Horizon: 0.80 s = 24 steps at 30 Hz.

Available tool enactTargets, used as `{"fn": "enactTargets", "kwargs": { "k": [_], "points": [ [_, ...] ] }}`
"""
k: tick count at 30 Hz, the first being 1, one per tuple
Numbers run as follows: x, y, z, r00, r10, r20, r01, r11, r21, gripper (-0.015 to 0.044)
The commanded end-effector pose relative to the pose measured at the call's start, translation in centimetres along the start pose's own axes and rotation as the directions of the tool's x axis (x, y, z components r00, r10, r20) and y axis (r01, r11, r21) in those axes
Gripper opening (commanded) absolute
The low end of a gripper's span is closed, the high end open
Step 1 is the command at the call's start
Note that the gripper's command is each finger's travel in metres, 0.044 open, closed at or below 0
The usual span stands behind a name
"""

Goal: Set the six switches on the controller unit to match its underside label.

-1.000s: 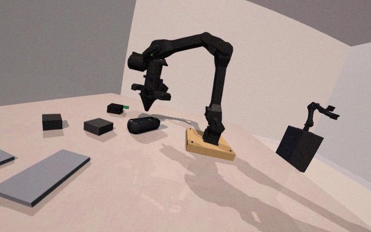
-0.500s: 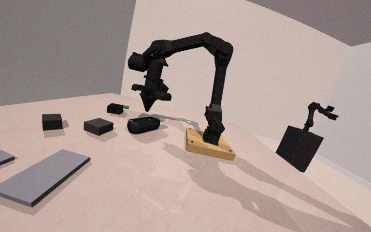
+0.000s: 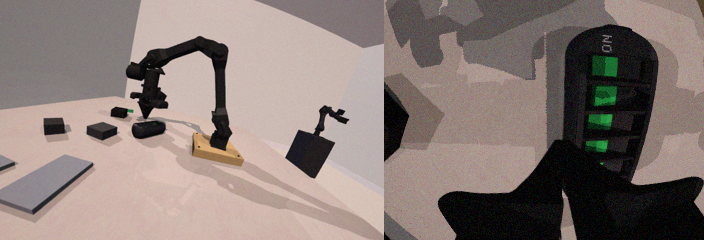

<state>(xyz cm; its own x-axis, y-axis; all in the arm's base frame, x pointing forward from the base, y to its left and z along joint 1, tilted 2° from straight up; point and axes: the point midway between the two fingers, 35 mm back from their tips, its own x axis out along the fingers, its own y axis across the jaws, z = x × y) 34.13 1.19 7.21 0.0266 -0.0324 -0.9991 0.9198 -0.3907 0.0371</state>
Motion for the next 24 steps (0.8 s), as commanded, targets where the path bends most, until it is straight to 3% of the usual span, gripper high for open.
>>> {"fn": "enactTargets", "kwargs": {
  "k": [1, 11, 17, 21, 24],
  "points": [
    [0.0, 0.3, -0.1, 1.0, 0.008, -0.001, -0.008, 1.0, -0.009, 0.0],
    [-0.1, 0.3, -0.1, 1.0, 0.008, -0.004, -0.008, 1.0, -0.003, 0.0],
    [-4.9, 0.3, -0.2, 1.0, 0.008, -0.004, -0.008, 1.0, -0.003, 0.0157],
    [-5.1, 0.2, -0.1, 1.0, 0.008, -0.004, -0.008, 1.0, -0.003, 0.0263],
    [-5.1, 0.2, -0.1, 1.0, 0.008, -0.004, -0.008, 1.0, -0.003, 0.0184]
  ]
}}
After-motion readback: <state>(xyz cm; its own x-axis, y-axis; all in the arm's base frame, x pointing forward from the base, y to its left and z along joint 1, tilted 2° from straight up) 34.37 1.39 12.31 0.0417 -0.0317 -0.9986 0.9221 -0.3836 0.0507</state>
